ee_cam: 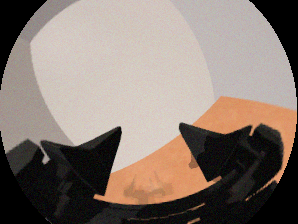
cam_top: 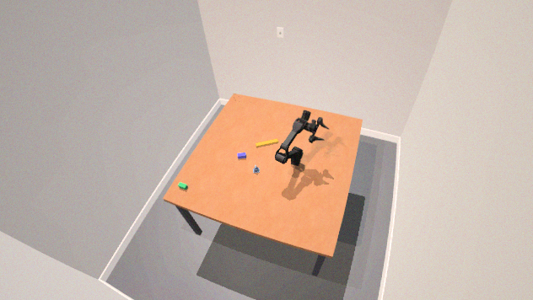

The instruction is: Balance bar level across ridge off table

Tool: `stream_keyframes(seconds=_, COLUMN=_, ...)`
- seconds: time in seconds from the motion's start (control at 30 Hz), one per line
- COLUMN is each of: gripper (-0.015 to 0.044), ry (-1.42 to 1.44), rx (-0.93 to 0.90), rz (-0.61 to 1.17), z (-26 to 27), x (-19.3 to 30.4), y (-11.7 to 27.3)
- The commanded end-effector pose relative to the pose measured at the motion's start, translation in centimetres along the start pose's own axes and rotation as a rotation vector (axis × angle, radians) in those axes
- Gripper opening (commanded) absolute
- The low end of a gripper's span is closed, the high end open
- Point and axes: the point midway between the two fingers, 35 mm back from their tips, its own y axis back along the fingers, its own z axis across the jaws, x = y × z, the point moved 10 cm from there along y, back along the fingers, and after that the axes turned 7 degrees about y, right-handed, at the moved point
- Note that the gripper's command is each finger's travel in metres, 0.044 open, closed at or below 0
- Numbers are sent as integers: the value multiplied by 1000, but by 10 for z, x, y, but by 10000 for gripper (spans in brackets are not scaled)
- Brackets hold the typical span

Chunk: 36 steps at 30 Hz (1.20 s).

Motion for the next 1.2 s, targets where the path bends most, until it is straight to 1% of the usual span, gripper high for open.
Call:
stream_keyframes(seconds=0.0, gripper=374, ry=3, rx=-2, rz=2, z=0, x=0, y=0)
stream_keyframes(seconds=0.07, gripper=321, ry=23, rx=-19, rz=16, z=3, x=2, y=1)
stream_keyframes(seconds=0.1, gripper=315, ry=41, rx=-33, rz=29, z=5, x=3, y=1)
stream_keyframes(seconds=0.3, gripper=315, ry=217, rx=-181, rz=144, z=23, x=15, y=10)
stream_keyframes(seconds=0.6, gripper=315, ry=532, rx=-414, rz=252, z=47, x=30, y=31)
stream_keyframes(seconds=0.9, gripper=315, ry=848, rx=-667, rz=315, z=65, x=46, y=58)
stream_keyframes(seconds=1.17, gripper=315, ry=1125, rx=-906, rz=332, z=76, x=61, y=88)
